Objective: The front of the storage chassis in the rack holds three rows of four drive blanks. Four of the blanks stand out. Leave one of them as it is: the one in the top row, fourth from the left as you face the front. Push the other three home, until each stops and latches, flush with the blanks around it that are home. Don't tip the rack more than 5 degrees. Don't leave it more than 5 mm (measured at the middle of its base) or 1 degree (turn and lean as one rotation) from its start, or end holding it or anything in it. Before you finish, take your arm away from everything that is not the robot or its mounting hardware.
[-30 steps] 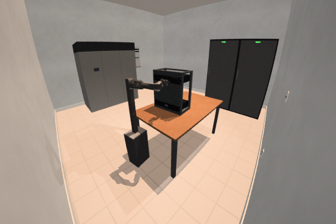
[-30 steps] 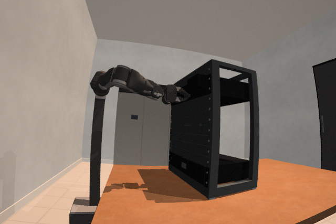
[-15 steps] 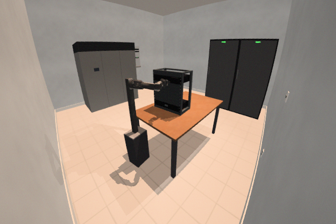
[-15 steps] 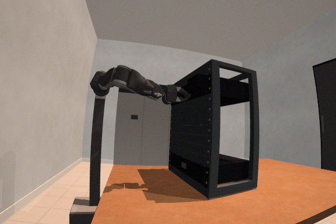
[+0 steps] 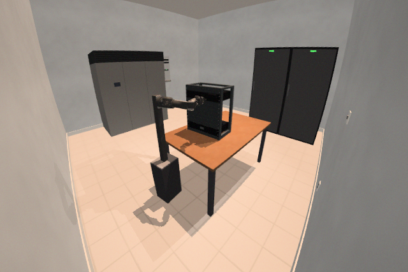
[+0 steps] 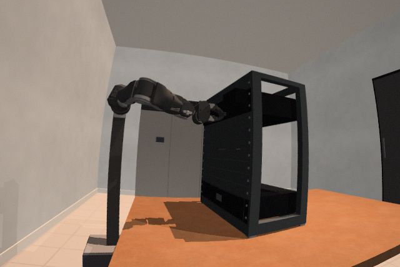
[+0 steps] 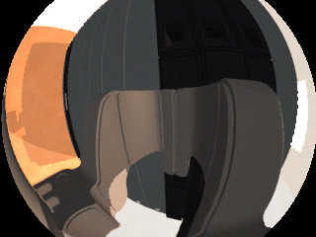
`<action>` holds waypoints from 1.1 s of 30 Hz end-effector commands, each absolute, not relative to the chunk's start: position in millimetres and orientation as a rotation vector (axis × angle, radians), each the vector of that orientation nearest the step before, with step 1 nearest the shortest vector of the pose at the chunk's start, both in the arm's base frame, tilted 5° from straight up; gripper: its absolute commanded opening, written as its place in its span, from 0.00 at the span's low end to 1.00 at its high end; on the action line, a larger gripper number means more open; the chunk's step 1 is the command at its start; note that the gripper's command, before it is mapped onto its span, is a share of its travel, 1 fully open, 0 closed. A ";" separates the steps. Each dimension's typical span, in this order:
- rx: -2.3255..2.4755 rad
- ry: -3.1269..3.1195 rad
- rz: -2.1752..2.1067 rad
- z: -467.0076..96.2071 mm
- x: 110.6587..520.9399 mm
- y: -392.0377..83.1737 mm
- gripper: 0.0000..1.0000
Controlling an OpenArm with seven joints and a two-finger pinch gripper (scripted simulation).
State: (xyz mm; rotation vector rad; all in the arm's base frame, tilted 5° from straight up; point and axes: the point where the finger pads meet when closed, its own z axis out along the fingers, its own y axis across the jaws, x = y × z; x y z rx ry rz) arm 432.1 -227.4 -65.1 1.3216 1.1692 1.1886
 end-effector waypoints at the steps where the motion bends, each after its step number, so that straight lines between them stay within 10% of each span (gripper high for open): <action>1: 1.323 1.163 1.189 -62.6 430.0 -228.2 0.00; 33: 1.322 1.162 1.190 -58.1 340.0 -222.4 0.00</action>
